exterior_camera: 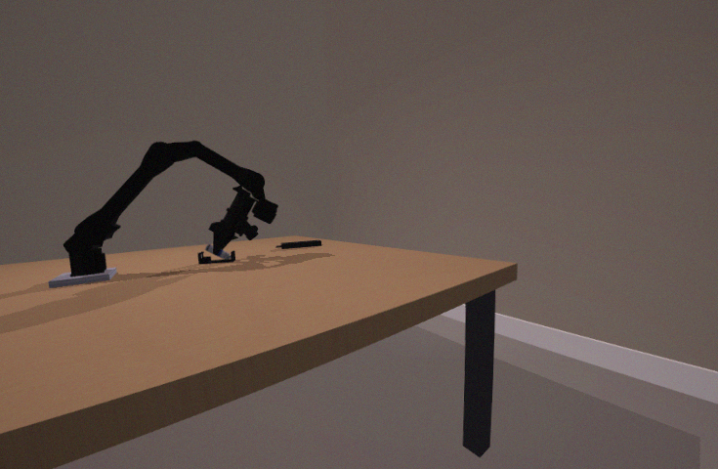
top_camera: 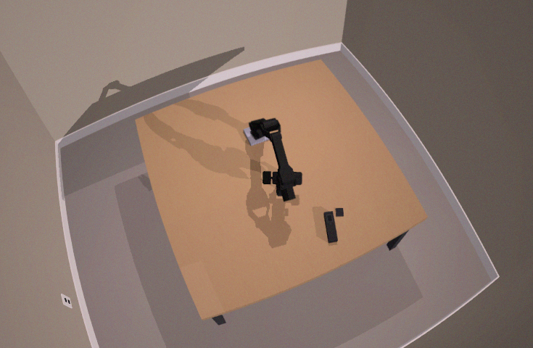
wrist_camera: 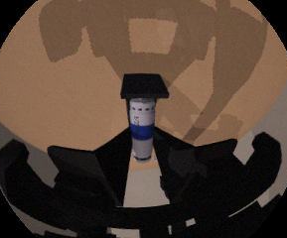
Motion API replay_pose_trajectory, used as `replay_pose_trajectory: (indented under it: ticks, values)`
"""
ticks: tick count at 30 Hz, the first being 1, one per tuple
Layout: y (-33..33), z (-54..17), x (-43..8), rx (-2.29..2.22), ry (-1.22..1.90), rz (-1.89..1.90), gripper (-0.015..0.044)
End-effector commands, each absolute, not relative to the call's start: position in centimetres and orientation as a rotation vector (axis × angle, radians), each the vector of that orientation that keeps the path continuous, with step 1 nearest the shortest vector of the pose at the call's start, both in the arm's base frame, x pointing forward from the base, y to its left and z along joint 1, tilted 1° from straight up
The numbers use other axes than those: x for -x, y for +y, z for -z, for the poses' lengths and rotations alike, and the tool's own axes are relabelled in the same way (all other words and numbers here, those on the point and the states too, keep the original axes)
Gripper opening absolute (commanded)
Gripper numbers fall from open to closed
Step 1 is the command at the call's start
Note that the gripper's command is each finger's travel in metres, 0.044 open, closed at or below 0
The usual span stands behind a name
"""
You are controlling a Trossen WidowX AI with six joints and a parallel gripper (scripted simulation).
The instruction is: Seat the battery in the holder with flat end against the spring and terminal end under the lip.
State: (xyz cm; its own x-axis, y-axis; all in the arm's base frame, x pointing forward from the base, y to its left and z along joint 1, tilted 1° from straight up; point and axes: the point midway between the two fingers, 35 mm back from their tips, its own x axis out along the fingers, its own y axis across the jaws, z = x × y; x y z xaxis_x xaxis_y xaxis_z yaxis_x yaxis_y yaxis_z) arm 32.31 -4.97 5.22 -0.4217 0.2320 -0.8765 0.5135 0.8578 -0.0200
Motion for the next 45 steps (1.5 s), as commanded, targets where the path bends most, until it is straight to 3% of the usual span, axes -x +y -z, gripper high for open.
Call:
replay_pose_trajectory:
  ticks: [1,45]
  values:
    - [-5.29,-5.12,-32.80,-0.534,2.009,0.348,0.0076]
    - [-5.03,-4.57,-32.60,-0.473,1.846,0.392,0.0076]
